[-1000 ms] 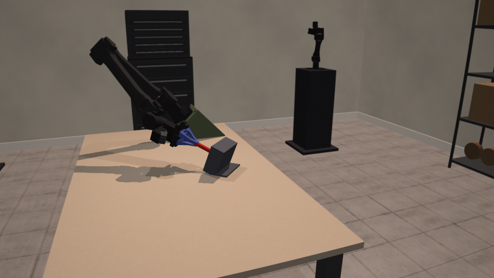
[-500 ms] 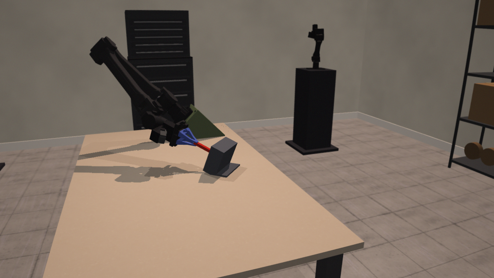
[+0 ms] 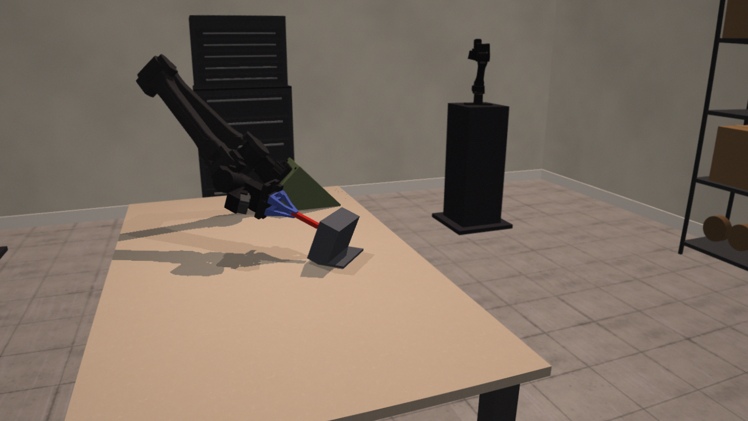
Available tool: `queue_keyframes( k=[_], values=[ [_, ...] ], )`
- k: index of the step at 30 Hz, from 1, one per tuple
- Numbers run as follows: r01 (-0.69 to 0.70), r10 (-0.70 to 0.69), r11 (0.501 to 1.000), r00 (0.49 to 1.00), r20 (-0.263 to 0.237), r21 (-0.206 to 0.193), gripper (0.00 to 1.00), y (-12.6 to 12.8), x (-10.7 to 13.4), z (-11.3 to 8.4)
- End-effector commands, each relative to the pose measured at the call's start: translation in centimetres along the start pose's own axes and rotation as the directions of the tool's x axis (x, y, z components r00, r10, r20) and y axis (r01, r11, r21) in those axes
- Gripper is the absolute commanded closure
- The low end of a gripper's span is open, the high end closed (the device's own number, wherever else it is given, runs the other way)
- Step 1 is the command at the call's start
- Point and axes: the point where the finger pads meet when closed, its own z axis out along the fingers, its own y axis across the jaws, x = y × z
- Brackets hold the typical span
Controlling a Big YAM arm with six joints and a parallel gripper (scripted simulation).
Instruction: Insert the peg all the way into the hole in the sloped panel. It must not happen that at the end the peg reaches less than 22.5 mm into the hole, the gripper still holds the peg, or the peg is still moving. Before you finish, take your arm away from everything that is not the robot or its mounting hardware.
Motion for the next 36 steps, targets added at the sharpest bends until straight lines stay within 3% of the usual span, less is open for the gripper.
queue_keyframes(
  k=[1, 14, 36],
  values=[
    [0.017, -0.017, 1.0, 1.0, 0.012, -0.008, 1.0, 0.1, 0.0, -0.6],
    [0.017, -0.017, 1.0, 1.0, 0.012, -0.008, 1.0, -0.7, 0.3, -1.3],
    [0.017, -0.017, 1.0, 1.0, 0.012, -0.008, 1.0, -1.2, 0.6, 0.1]
  ],
)
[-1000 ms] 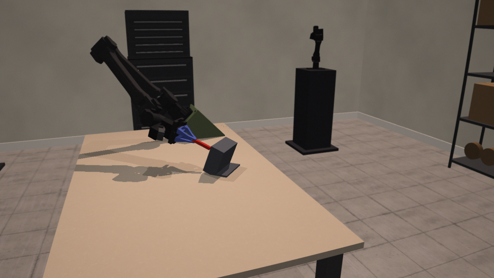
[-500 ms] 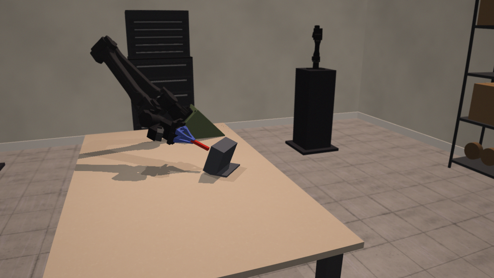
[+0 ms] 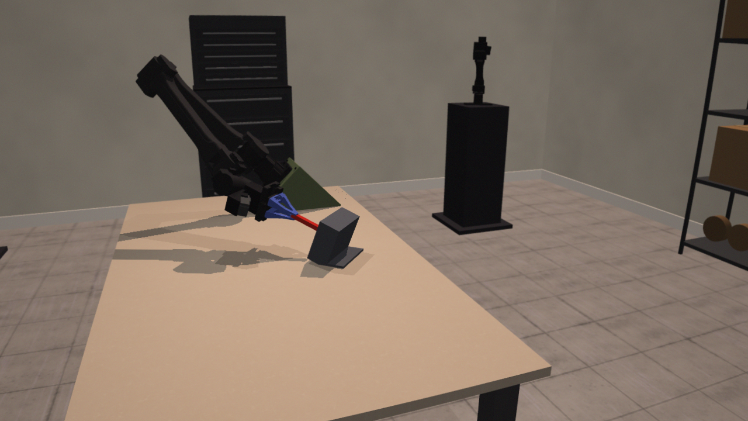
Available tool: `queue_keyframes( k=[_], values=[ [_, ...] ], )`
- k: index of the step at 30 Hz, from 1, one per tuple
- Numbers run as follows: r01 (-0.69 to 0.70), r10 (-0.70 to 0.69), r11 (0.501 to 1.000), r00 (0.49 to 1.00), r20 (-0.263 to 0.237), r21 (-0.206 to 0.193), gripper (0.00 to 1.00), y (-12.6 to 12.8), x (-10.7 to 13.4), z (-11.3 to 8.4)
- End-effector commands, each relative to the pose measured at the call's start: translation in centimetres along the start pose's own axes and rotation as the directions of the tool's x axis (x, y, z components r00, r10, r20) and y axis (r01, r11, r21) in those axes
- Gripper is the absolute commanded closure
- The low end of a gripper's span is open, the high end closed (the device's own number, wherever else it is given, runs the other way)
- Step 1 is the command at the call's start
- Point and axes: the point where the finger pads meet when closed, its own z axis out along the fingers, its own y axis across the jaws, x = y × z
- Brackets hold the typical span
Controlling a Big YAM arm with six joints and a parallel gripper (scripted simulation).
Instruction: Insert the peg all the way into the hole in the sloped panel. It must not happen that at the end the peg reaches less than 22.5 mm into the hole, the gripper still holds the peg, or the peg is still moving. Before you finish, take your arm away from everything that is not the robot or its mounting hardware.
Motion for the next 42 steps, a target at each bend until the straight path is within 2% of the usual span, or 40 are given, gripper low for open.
queue_keyframes(
  k=[1, 12, 23, 42],
  values=[
    [0.018, -0.018, 1.0, 1.0, 0.01, -0.002, 1.0, -0.2, 0.0, 0.3],
    [0.018, -0.018, 1.0, 1.0, 0.01, -0.002, 1.0, -0.2, 0.0, 0.8],
    [0.018, -0.018, 1.0, 1.0, 0.01, -0.002, 1.0, 0.1, -0.1, -0.5],
    [0.018, -0.018, 1.0, 1.0, 0.01, -0.002, 1.0, -0.3, 0.2, -1.4]
  ],
)
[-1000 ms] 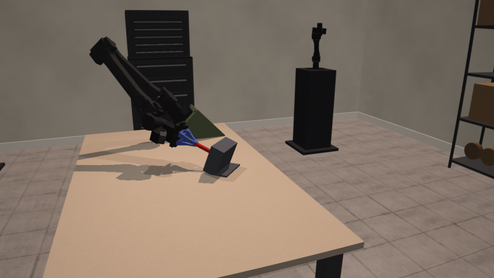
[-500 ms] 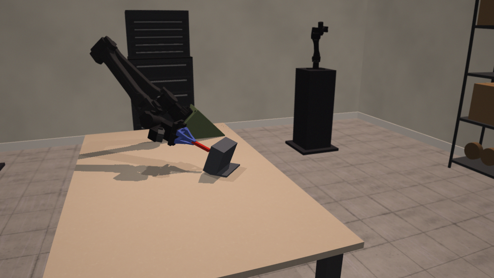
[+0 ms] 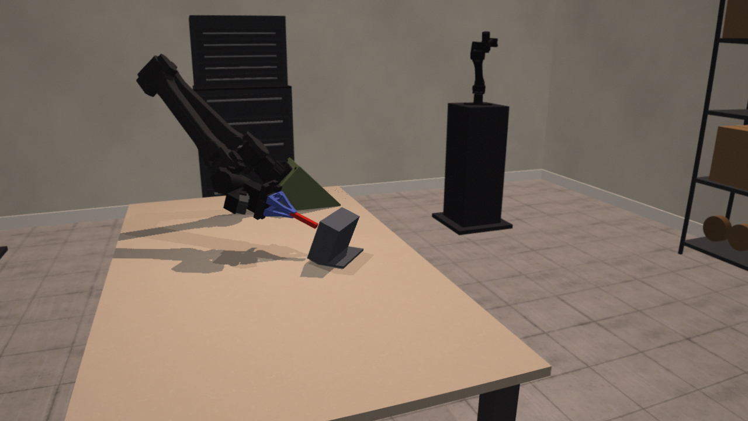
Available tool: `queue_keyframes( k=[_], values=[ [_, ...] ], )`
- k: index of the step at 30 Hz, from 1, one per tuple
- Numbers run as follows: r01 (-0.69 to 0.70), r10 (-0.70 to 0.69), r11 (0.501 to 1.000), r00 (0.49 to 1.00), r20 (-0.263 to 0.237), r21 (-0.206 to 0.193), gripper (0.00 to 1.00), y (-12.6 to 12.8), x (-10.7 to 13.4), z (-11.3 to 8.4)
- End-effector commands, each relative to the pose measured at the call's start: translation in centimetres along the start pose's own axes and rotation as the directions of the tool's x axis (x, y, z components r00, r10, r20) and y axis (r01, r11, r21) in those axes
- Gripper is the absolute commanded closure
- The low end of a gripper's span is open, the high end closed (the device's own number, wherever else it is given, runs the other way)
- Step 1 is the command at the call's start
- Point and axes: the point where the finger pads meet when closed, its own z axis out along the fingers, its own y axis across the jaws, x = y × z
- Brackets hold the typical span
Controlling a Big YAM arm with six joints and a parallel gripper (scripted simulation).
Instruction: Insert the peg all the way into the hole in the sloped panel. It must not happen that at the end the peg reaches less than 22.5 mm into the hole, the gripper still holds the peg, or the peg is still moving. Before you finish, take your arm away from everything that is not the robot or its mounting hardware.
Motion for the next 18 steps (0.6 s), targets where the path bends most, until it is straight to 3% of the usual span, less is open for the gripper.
queue_keyframes(
  k=[1, 18],
  values=[
    [0.013, -0.013, 1.0, 1.0, 0.004, 0.004, 1.0, -0.4, -0.2, -0.8],
    [0.013, -0.013, 1.0, 1.0, 0.004, 0.004, 1.0, -0.4, -0.2, 0.4]
  ],
)
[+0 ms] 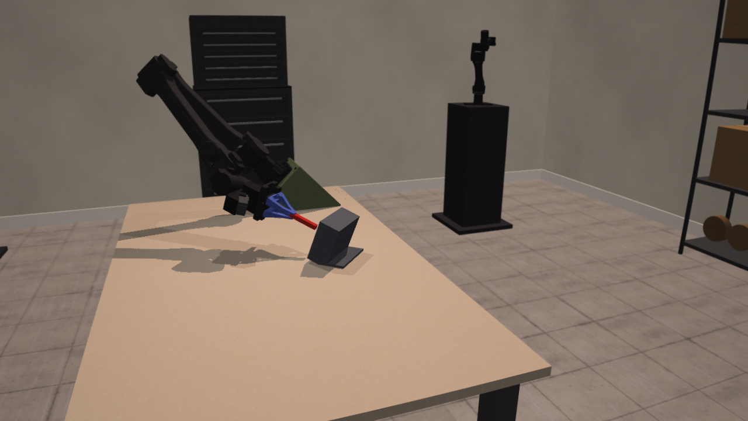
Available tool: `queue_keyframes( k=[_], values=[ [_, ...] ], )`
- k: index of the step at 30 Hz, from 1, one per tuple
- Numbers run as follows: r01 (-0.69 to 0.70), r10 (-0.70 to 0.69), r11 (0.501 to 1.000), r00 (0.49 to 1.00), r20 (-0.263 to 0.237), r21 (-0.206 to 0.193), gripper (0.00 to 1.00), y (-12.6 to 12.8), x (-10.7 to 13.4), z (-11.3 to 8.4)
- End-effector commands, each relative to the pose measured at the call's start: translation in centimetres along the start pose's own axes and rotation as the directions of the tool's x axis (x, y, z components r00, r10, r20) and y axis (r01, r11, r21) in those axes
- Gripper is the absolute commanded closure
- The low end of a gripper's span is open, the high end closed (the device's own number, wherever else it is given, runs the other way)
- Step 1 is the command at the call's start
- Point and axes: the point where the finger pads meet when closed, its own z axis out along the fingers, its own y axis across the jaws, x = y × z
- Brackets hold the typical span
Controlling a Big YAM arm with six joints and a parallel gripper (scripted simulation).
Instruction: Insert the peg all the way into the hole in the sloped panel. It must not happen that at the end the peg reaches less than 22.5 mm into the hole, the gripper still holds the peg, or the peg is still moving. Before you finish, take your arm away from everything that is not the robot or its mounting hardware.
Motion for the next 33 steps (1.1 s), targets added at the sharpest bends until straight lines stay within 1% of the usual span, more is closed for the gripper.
queue_keyframes(
  k=[1, 33],
  values=[
    [0.017, -0.017, 1.0, 1.0, 0.008, -0.002, 1.0, 0.0, -0.3, 0.5],
    [0.017, -0.017, 1.0, 1.0, 0.008, -0.002, 1.0, 1.1, -2.1, -0.9]
  ],
)
